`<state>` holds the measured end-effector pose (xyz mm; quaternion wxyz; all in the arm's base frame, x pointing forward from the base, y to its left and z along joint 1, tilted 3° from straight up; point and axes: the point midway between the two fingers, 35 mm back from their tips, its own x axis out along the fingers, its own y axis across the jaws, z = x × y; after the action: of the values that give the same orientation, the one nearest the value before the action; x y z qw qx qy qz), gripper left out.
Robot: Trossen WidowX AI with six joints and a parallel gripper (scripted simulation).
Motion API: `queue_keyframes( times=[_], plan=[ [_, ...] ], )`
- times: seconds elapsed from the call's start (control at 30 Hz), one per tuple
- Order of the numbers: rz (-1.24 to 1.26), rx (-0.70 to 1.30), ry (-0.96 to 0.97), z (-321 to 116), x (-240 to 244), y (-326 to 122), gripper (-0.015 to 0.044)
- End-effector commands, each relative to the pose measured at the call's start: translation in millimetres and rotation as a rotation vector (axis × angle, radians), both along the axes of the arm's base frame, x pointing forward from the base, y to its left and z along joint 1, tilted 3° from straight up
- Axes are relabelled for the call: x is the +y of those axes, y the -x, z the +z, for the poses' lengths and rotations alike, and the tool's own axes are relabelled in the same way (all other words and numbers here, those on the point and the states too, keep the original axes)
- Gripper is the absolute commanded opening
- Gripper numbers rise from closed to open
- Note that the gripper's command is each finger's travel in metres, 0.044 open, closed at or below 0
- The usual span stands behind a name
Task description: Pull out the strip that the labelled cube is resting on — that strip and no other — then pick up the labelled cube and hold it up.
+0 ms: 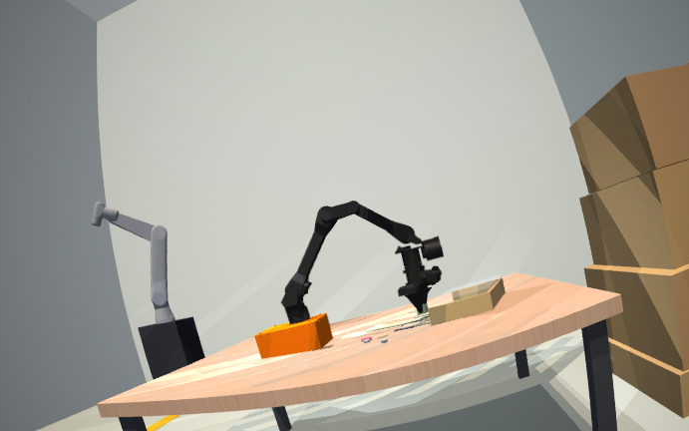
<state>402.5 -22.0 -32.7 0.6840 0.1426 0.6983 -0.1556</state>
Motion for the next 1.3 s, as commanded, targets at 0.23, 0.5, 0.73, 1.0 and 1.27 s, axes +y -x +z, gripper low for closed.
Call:
queue_keyframes(
  times=[0.23, 0.5, 0.73, 1.0, 1.27],
  plan=[
    [0.002, -0.009, 0.004, 28.2, 2.1, 33.6, 0.0],
    [0.002, -0.007, 0.003, 29.1, 3.2, 52.4, 0.0],
    [0.002, -0.005, 0.003, 29.0, 4.5, 77.4, 0.0],
    [0.002, -0.003, 0.003, 29.1, 5.6, 97.6, 0.0],
    [0.002, -0.004, 0.003, 64.1, 6.2, 96.7, 0.0]
  ],
)
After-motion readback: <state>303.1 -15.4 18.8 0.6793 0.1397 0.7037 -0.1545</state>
